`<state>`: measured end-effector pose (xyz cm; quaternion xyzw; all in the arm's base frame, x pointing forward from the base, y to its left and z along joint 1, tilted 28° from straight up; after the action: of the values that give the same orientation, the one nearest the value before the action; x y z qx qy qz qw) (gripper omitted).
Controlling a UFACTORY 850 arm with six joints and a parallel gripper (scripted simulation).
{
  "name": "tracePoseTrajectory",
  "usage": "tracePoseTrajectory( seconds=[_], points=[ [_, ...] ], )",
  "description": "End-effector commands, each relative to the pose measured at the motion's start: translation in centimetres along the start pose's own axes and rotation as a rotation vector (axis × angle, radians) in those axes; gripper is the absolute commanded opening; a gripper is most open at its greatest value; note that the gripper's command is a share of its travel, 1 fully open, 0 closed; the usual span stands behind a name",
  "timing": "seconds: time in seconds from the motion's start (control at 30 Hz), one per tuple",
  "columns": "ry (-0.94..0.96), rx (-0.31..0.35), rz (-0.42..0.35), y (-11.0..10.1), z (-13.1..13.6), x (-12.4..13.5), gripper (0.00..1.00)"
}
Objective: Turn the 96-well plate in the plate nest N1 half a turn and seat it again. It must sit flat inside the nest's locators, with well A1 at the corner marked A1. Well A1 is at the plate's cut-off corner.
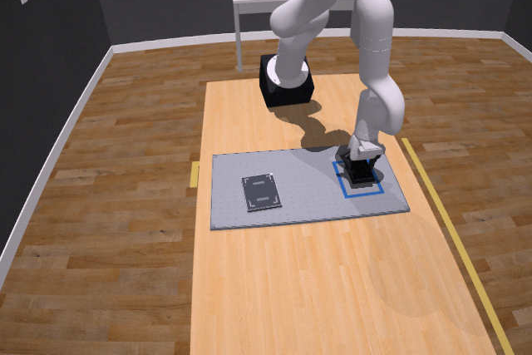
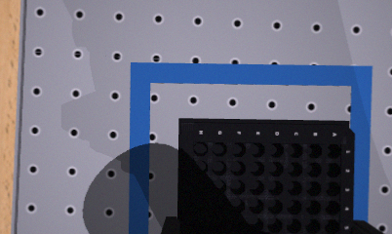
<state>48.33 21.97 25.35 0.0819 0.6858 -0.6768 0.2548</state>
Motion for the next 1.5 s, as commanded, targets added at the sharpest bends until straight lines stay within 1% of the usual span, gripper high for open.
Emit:
tracePoseTrajectory(
  seconds=[0.0, 0.33, 1.47],
  points=[
    [0.001, -0.005, 0.013, 0.4, 0.0, 0.0, 0.00],
    [0.001, -0.005, 0.013, 2.0, 0.0, 0.0, 0.00],
    [0.001, -0.005, 0.013, 2.2, 0.0, 0.0, 0.00]
  ],
)
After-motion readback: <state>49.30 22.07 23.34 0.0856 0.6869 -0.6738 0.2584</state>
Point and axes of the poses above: the point where the finger pads meet when closed, its own y axis out along the fingers, its own z axis across the jaws, x = y × z, the point moved 9 cm from there along -y, back along the fingers, and after that the axes turned 9 degrees about -y, right-handed, at the moved point
